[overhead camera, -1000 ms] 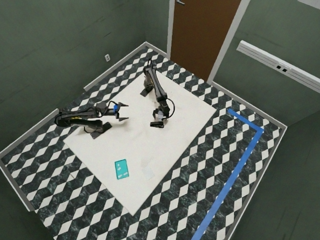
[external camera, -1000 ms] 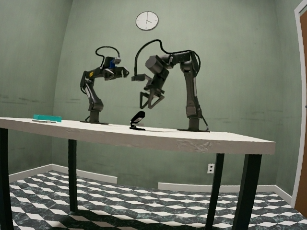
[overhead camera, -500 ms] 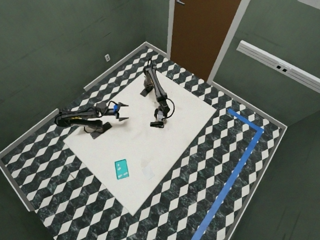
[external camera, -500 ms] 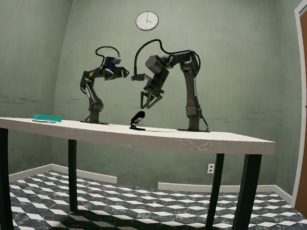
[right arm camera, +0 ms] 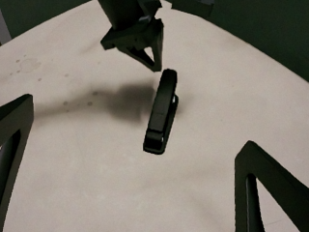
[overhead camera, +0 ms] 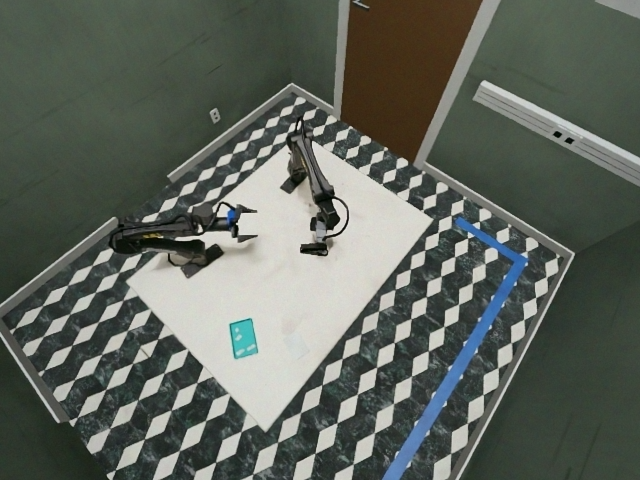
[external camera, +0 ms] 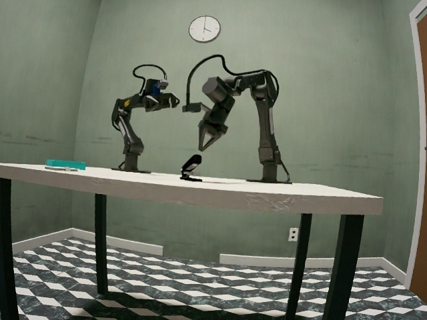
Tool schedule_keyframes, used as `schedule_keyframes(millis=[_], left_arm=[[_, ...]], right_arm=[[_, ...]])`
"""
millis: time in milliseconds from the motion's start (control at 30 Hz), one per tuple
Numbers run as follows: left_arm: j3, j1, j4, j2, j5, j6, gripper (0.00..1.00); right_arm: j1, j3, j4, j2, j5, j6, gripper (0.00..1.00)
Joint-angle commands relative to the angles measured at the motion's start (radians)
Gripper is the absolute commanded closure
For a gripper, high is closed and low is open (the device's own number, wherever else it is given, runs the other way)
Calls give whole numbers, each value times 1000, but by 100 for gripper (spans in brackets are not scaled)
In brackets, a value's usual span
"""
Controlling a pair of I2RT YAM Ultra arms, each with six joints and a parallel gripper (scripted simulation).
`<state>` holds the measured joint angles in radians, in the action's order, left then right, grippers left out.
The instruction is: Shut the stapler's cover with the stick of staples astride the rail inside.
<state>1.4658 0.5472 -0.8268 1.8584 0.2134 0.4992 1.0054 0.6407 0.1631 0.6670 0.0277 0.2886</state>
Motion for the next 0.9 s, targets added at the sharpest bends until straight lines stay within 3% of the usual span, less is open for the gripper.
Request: schedule_keyframes(millis=[0, 500, 767, 867], left_arm=[[14, -1, 20, -29, 6, -2, 100], [48, 25, 35, 31, -3, -26, 100], [48, 24, 33, 28, -1, -22, 100], [-3, 6, 63, -17, 18, -4, 100]], right_arm=[[-4, -1, -17, 3, -1, -1, 0], [-4, -1, -17, 3, -1, -1, 0], [-4, -1, -17, 3, -1, -1, 0], [-4, -1, -17, 3, -1, -1, 0]])
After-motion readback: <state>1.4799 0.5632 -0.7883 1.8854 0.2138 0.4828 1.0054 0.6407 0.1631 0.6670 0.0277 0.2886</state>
